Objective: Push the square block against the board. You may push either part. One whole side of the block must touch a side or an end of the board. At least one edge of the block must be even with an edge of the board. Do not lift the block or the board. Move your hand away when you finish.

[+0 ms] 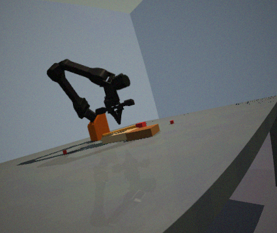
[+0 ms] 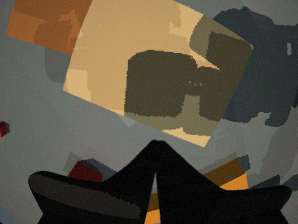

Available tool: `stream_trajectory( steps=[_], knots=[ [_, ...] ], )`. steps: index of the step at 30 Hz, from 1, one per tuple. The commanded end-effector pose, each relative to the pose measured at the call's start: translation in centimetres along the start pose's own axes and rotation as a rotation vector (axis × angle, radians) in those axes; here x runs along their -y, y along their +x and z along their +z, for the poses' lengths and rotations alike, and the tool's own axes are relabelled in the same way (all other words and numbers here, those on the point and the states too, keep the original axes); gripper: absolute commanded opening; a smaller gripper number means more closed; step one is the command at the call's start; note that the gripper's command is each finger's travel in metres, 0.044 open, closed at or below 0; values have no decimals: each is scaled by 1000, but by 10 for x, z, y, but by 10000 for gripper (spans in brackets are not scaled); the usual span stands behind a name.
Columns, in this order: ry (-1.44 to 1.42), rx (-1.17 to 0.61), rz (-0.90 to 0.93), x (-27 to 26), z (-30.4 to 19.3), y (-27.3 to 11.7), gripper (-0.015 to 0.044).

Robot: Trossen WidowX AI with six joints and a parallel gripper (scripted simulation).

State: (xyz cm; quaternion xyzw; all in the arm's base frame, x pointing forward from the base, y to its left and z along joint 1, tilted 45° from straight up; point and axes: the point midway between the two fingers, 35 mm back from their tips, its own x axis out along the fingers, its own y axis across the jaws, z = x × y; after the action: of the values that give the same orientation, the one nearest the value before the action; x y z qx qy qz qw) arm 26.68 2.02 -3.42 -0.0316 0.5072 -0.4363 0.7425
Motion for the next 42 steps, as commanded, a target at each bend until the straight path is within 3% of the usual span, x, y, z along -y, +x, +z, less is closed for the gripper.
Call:
stream_trajectory(
  steps=[1,12,17,42],
  knots=[
    [127,-1,-6,-14,-11,1,0],
    [280,5,-11,-29,-24,6,0],
    [280,8,-14,-27,-24,58,0],
    [280,7,-12,-24,-8,58,0]
  ],
)
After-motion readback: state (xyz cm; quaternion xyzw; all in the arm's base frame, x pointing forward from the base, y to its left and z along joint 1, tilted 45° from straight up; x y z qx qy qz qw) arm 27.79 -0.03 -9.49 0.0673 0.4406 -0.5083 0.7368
